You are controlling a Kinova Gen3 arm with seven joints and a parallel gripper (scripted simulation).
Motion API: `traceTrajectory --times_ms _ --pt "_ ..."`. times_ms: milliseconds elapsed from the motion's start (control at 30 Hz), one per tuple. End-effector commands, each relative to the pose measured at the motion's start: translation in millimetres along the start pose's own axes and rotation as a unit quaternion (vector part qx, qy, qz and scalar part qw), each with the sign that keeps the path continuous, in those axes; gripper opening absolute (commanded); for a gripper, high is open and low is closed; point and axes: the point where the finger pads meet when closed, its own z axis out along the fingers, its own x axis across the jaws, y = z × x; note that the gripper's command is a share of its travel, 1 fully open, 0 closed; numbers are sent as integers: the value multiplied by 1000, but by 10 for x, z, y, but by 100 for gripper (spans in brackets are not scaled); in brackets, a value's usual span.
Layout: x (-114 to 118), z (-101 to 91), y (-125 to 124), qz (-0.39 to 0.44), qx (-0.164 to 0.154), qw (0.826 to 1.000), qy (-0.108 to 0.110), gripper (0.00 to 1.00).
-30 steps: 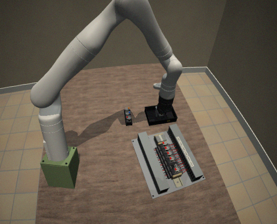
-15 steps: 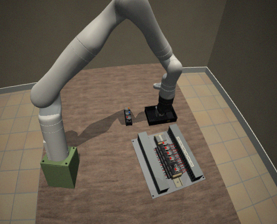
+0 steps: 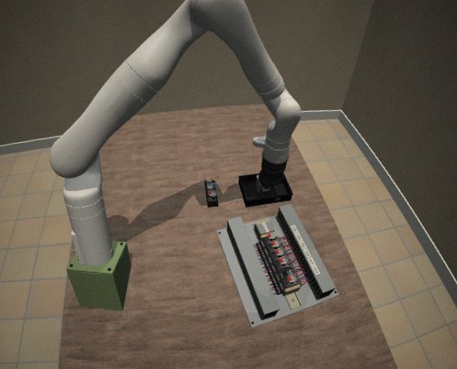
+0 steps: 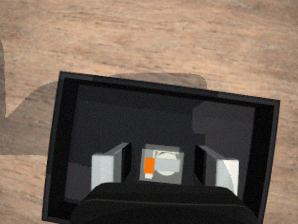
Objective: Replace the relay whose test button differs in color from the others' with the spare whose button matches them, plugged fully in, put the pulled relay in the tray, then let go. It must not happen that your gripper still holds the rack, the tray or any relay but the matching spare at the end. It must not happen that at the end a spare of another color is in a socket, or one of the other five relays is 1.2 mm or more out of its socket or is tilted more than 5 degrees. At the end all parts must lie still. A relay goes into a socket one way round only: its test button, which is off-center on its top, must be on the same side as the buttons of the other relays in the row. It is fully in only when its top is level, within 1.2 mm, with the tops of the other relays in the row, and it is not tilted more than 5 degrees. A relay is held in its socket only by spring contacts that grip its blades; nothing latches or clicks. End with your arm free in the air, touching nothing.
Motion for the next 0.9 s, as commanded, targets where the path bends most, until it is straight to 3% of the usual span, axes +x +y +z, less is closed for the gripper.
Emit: traceTrajectory --times_ms 0,867 --pt "9 -10 1 0 0 1000 1 100" --pt "9 -50 0 -2 -2 1000 -9 100"
